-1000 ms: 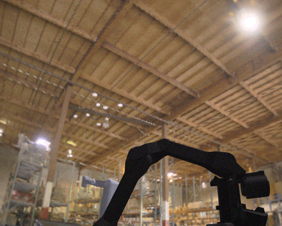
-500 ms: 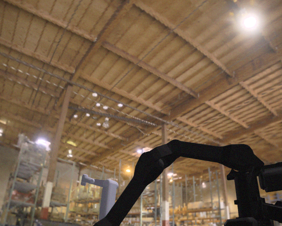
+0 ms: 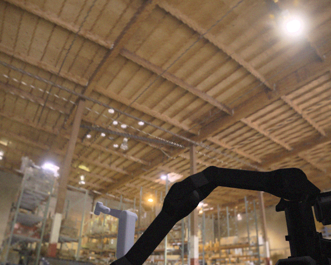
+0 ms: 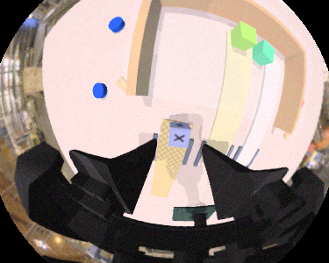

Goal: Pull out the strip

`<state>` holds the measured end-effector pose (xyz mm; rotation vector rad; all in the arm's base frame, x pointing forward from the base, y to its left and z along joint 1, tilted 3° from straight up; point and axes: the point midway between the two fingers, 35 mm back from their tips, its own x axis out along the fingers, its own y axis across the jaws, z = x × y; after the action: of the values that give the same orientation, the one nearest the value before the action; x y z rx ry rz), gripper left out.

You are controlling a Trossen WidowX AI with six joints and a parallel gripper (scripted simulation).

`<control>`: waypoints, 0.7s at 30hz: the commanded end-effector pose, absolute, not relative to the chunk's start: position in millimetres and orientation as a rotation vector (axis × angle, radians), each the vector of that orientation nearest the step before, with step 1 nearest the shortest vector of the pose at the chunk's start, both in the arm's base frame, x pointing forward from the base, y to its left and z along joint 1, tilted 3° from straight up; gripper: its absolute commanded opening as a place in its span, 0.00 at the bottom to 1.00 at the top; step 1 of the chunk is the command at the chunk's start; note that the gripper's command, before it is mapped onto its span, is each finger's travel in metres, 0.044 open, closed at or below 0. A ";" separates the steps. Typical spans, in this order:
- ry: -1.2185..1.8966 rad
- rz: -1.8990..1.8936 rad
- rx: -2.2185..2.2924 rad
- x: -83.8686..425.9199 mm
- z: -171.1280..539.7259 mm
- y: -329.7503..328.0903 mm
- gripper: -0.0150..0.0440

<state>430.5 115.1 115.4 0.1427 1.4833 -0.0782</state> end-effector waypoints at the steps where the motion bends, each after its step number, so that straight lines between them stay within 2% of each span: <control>1: 1.492 -0.073 0.138 430.6 106.2 115.4 0.68; 21: 1.492 -0.073 0.138 432.0 73.6 116.5 0.68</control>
<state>433.4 116.1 80.9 0.1419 1.4852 -0.0782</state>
